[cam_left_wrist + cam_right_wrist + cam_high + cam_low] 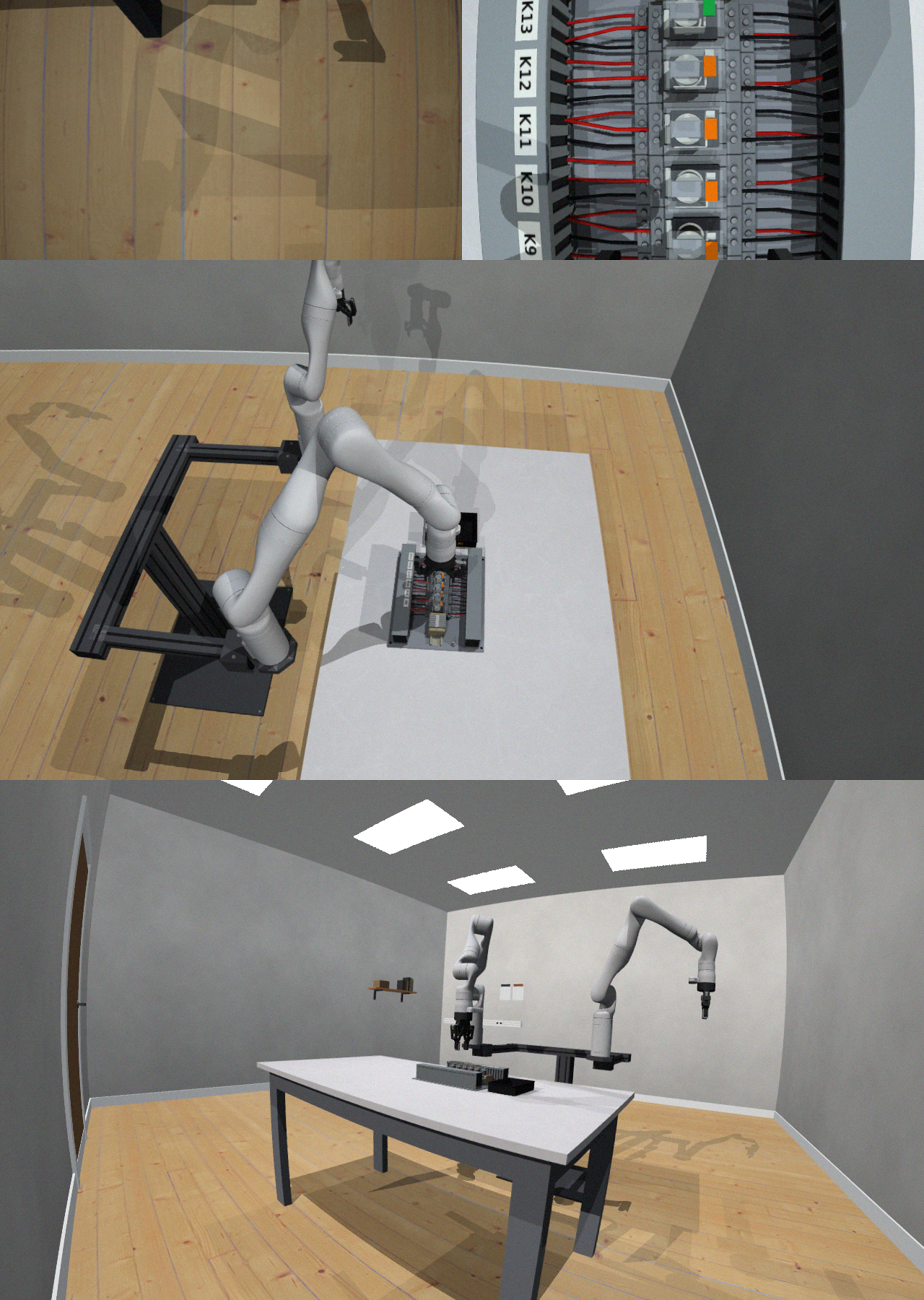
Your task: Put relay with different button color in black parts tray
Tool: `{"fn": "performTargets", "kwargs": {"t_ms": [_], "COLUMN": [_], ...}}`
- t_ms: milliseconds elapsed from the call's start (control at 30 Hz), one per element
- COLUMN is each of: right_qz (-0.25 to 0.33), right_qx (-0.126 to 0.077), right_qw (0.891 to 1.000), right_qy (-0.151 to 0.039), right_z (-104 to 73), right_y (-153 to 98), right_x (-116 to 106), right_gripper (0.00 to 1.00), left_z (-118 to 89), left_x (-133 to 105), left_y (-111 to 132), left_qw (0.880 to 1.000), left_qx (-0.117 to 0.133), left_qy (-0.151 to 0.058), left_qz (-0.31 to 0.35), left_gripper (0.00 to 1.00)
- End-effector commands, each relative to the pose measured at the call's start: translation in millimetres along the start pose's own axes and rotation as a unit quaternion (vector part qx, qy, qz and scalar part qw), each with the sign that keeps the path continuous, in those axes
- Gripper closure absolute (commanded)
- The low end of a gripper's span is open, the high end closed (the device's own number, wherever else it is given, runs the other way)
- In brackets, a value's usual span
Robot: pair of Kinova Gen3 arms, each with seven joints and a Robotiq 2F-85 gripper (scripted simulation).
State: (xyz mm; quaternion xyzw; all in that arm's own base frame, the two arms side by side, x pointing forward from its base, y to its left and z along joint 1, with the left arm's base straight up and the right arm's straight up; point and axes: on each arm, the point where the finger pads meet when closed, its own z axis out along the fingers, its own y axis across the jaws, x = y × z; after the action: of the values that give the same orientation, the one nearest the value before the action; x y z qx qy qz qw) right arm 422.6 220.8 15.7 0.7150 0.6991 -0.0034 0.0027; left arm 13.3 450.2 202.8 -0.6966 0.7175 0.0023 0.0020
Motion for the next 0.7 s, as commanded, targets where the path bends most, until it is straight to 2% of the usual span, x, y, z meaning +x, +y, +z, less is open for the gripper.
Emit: {"fn": "performTargets", "kwargs": {"t_ms": [0, 367, 667], "right_qz": [0.0, 0.0, 0.0], "right_qx": [-0.001, -0.001, -0.001], "right_qw": [1.0, 1.0, 1.0], "right_qy": [0.001, 0.001, 0.001], "right_z": [-0.8, -0.8, -0.8], "right_y": [1, 1, 1], "right_x": [0, -10, -60], "right_gripper": [0.351, 0.351, 0.351], "left_z": [-1, -1, -1], "left_x": [0, 0, 0], "left_y": [0, 0, 0], "left_qw": [1.0, 1.0, 1.0], "left_qx": [0.0, 0.0, 0.0], "left_qy": [-0.001, -0.001, -0.001], "left_qz": [0.0, 0.0, 0.0], "left_gripper": [0.002, 0.002, 0.002]}}
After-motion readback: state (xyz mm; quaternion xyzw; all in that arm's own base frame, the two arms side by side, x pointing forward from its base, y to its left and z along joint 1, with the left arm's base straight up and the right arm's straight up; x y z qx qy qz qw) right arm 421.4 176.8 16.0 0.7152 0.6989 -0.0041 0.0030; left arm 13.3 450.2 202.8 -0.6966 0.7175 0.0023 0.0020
